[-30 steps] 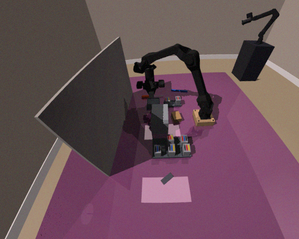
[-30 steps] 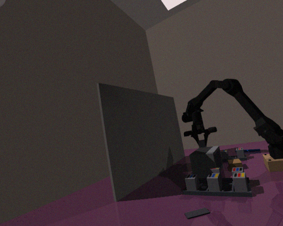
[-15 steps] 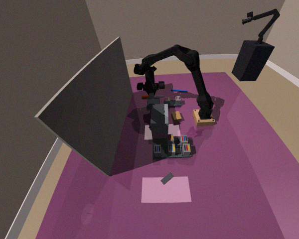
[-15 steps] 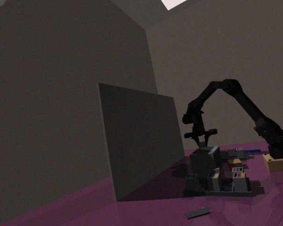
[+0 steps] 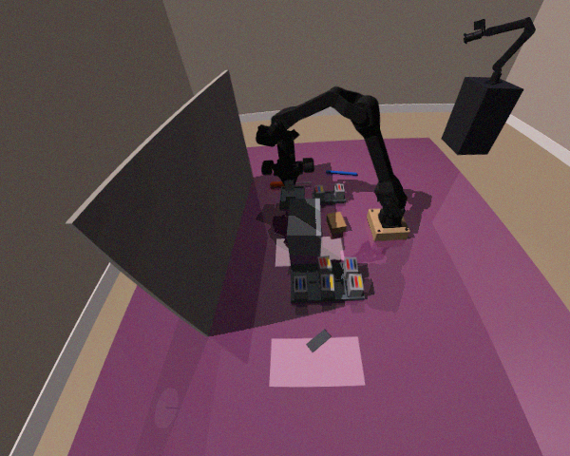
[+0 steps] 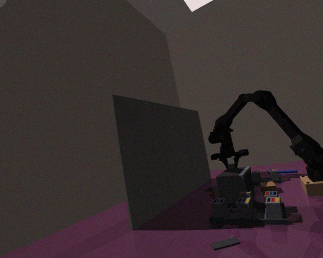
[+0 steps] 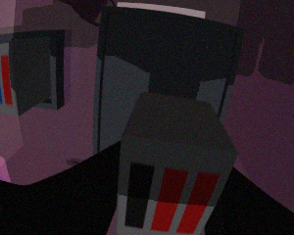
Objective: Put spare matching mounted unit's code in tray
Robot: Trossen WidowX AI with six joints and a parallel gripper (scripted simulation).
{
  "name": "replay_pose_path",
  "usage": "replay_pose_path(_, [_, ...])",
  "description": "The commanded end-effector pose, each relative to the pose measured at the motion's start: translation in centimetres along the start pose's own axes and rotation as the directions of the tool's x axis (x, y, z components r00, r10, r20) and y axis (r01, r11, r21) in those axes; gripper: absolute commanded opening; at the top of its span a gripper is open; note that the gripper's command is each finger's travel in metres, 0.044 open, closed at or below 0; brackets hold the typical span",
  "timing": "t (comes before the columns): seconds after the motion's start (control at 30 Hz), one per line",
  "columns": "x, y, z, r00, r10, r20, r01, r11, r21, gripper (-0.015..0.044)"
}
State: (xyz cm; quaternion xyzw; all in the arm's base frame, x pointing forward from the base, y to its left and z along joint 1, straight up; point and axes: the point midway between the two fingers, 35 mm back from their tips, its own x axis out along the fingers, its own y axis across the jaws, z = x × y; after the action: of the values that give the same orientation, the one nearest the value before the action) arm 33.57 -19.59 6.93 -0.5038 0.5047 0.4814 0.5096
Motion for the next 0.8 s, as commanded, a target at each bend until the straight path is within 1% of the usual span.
replay_pose_path(0.0, [0.4, 0.0, 0.1, 1.0, -0.002, 0.005, 0.002, 1.0, -0.003, 0.0])
replay_pose_path(0.77, [2.1, 0.3, 0.3, 1.0, -0.002, 0.005, 0.002, 1.0, -0.003, 0.0])
